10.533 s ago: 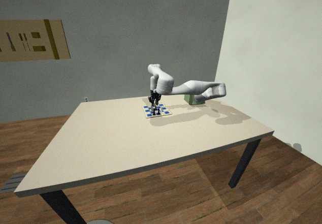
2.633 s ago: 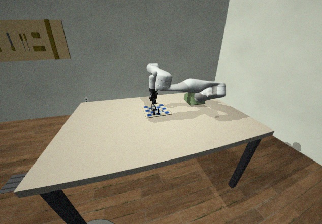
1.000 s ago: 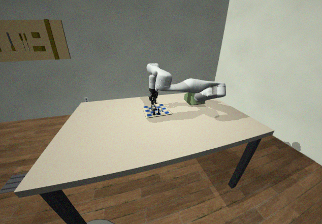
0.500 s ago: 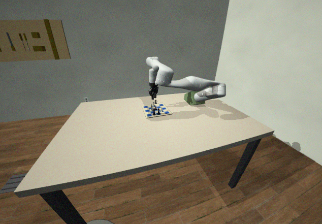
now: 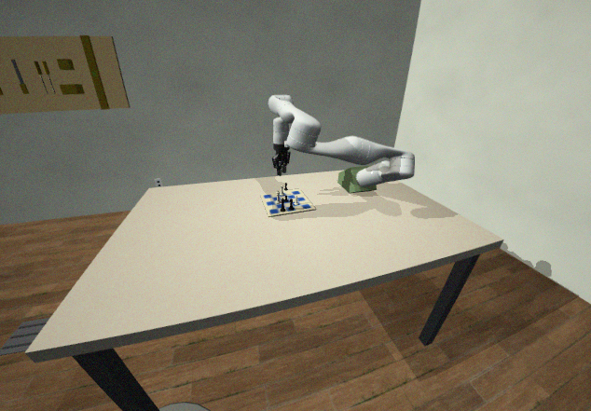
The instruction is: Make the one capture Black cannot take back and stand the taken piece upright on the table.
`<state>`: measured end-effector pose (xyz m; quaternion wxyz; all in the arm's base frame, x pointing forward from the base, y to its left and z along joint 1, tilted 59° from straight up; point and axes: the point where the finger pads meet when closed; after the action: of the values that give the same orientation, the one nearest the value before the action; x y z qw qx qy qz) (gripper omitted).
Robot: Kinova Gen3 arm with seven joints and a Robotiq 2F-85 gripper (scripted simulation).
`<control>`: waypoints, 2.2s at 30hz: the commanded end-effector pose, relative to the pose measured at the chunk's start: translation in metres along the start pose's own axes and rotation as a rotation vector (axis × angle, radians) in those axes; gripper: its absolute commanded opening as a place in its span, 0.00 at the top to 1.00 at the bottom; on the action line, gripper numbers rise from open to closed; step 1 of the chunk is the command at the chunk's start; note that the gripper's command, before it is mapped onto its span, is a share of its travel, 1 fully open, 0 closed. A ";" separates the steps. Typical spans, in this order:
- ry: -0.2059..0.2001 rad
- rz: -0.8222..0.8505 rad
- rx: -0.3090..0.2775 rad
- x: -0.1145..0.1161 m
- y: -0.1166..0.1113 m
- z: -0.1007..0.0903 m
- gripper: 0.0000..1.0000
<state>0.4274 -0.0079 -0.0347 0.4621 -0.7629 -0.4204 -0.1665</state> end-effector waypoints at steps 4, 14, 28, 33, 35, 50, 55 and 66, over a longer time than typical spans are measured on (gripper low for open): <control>0.001 0.000 -0.002 0.000 0.000 -0.001 0.00; 0.001 0.000 -0.002 0.000 0.000 -0.001 0.00; 0.001 0.000 -0.002 0.000 0.000 -0.016 0.00; 0.001 0.000 -0.002 0.000 0.000 -0.027 0.00; 0.001 0.000 -0.002 0.000 0.000 -0.035 0.00; 0.001 0.000 -0.002 0.000 0.000 -0.064 0.00; 0.001 0.000 -0.002 0.000 0.000 -0.065 0.00; 0.001 0.000 -0.002 0.000 0.000 -0.065 0.00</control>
<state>0.4359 -0.0618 -0.0020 0.4621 -0.7630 -0.4201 -0.1667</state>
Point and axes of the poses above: the point where the finger pads meet when closed, its own z axis out along the fingers, its own x axis across the jaws, y = z × x, and after that the axes turned 1 degree about z, right-handed
